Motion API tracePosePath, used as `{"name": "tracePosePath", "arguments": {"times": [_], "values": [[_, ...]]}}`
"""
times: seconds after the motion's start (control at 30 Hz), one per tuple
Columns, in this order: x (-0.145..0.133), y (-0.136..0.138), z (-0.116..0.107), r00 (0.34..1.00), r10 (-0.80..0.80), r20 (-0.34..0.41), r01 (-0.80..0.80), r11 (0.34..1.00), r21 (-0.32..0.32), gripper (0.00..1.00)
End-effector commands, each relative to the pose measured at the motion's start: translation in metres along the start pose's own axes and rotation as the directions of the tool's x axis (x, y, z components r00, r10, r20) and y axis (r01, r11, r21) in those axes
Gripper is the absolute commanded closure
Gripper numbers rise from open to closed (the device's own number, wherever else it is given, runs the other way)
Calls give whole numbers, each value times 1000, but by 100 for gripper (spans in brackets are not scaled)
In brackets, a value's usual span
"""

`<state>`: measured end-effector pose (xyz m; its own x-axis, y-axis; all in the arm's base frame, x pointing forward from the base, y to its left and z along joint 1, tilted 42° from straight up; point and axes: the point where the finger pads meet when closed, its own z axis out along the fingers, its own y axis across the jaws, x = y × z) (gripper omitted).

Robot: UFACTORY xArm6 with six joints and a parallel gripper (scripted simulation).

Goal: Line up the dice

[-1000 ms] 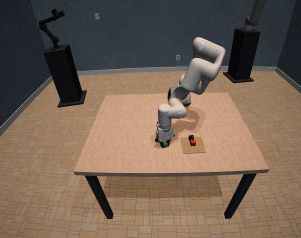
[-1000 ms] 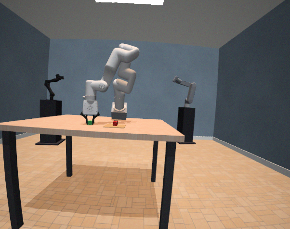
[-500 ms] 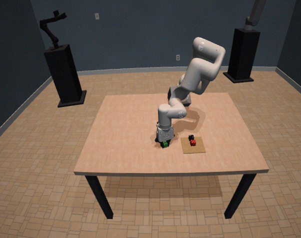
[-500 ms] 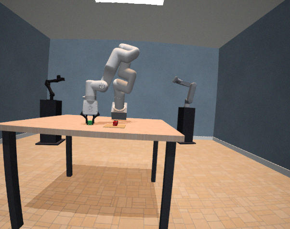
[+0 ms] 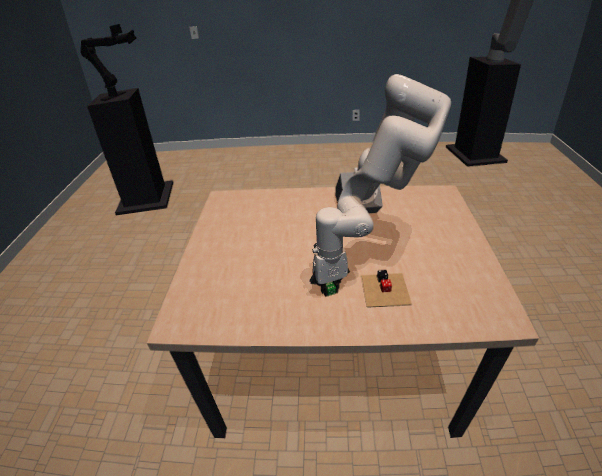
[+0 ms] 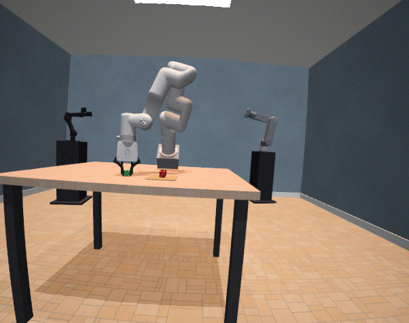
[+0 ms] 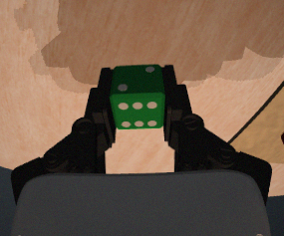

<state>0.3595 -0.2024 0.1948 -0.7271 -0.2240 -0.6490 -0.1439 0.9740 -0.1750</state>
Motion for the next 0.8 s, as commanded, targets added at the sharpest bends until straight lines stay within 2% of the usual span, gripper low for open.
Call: {"name": "tracePosePath", "arguments": {"times": [0.0, 0.17, 0.43, 0.5, 0.63, 0.77], "values": [[-1, -1, -3, 1000, -1, 2, 1, 1000, 2, 73], [-1, -1, -24, 1000, -1, 2, 1, 1000, 2, 73], [-1, -1, -85, 1000, -1, 2, 1, 1000, 2, 73], [-1, -1, -85, 1000, -1, 2, 1, 1000, 2, 73], [-1, -1, -99, 1000, -1, 2, 1, 1000, 2, 73], [-1, -1, -100, 1000, -1, 2, 1, 1000, 2, 73]]}}
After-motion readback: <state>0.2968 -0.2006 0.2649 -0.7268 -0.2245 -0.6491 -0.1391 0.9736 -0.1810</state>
